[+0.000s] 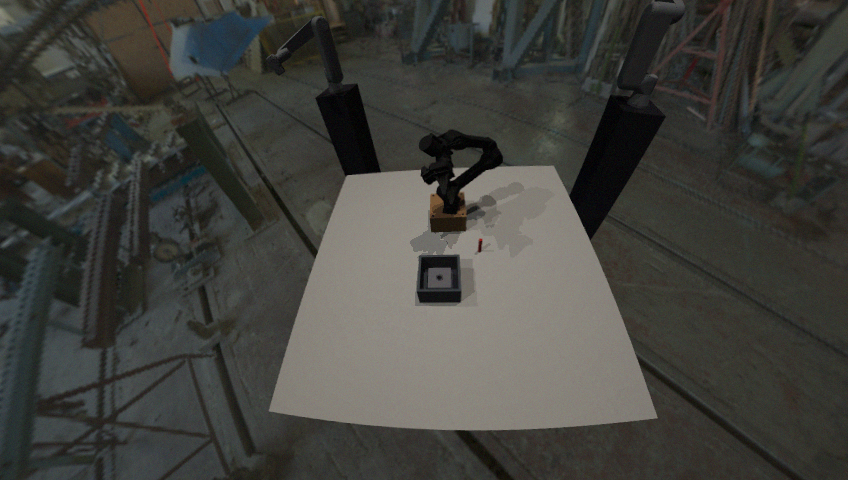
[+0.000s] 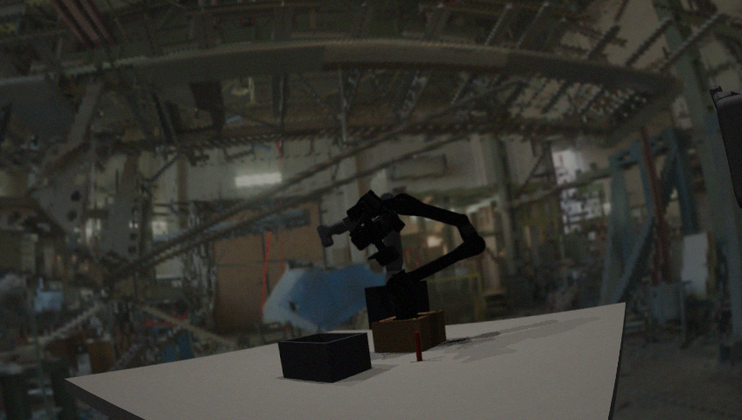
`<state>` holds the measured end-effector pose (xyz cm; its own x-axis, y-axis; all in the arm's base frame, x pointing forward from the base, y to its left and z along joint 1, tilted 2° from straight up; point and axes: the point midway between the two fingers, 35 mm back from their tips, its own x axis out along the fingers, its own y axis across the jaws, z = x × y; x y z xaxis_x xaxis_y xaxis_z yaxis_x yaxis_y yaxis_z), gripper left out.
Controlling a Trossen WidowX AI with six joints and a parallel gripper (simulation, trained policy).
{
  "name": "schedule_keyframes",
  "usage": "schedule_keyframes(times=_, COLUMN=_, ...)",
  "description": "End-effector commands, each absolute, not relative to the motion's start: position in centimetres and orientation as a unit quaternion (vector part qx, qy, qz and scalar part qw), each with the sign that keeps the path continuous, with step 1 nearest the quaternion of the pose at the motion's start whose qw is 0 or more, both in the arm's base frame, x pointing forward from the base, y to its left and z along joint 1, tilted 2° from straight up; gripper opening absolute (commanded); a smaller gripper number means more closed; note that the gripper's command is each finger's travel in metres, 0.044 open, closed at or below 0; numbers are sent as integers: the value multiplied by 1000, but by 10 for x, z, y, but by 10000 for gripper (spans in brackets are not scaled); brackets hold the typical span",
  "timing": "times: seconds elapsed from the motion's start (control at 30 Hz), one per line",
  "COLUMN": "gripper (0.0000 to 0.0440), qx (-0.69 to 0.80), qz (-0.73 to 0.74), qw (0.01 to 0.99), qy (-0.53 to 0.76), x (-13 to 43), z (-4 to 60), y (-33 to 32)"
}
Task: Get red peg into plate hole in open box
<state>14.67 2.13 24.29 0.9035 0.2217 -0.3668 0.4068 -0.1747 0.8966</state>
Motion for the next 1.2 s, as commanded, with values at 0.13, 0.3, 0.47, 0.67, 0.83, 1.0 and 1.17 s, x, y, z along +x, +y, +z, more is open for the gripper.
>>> schedule_keyframes(times=0.13, gripper=440, qx=764, qz=-98, qw=595, qy=230, x=143, z=245, y=25)
schedule_keyframes(times=0.3, gripper=440, qx=758, qz=-138, qw=569, qy=287, x=140, z=234, y=28)
schedule_keyframes(times=0.47, gripper=440, qx=748, qz=-191, qw=534, qy=345, x=139, z=217, y=30)
schedule_keyframes(times=0.67, gripper=440, qx=720, qz=-260, qw=498, qy=406, x=139, z=196, y=33)
schedule_keyframes(times=0.83, gripper=440, qx=685, qz=-318, qw=479, qy=448, x=139, z=179, y=37)
schedule_keyframes(times=1.0, gripper=440, qx=644, qz=-370, qw=469, qy=479, x=140, z=162, y=42)
schedule_keyframes(times=1.17, gripper=440, qx=599, qz=-414, qw=468, qy=501, x=141, z=146, y=49)
